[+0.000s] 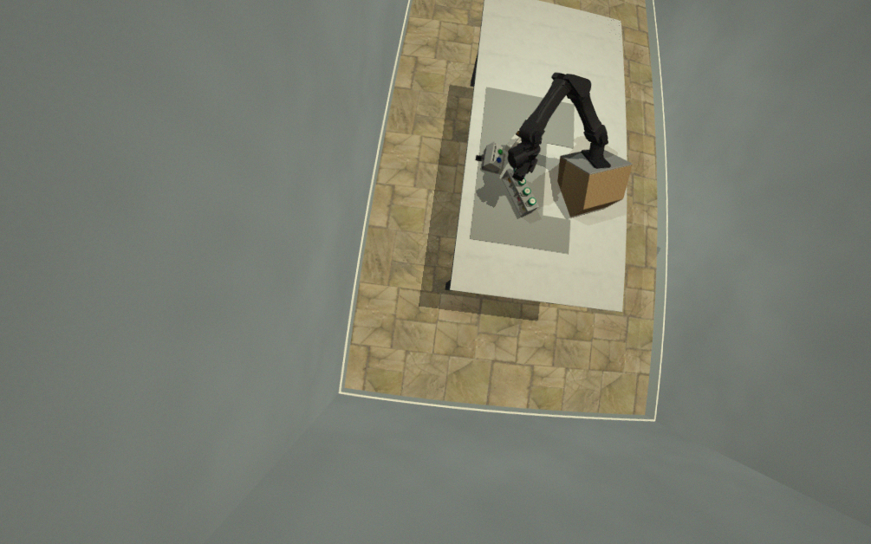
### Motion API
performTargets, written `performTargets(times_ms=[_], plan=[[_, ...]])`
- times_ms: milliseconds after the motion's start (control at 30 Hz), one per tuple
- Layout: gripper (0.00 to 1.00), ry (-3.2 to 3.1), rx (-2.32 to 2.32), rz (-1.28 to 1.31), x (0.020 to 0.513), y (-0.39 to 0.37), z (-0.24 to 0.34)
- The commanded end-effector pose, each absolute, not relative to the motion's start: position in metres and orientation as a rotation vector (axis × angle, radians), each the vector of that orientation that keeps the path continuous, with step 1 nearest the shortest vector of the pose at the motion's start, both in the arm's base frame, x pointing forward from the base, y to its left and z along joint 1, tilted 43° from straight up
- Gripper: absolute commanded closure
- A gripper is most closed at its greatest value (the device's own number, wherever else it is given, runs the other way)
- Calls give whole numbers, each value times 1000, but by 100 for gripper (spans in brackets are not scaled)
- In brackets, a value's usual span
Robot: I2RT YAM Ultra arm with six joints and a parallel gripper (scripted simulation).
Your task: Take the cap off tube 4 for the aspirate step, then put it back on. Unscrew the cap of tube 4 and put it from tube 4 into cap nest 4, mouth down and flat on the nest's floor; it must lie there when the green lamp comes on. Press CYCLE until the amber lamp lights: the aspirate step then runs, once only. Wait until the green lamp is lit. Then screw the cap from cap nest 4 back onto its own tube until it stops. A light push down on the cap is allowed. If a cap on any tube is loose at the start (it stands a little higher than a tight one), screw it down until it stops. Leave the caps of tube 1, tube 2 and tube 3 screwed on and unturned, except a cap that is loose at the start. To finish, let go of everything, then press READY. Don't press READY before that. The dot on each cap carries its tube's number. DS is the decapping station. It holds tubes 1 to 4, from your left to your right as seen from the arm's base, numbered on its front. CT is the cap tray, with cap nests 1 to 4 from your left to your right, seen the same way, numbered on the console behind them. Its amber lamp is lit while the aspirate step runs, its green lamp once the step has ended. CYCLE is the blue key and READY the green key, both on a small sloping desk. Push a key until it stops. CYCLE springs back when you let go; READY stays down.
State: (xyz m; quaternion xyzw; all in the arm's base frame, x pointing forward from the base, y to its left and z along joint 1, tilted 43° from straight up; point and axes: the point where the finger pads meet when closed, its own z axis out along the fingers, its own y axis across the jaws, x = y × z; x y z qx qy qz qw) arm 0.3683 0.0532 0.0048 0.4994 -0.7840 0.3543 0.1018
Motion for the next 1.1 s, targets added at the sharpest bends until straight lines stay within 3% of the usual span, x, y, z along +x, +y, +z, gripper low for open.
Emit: performTargets(times_ms=[0,33,233,1067], plan=[[100,-2374,1498,1074,379,69,19],[100,-2303,1482,1045,368,48,-6],[100,-2357,1497,1074,376,68,22],[100,-2332,1502,1064,366,62,13]])
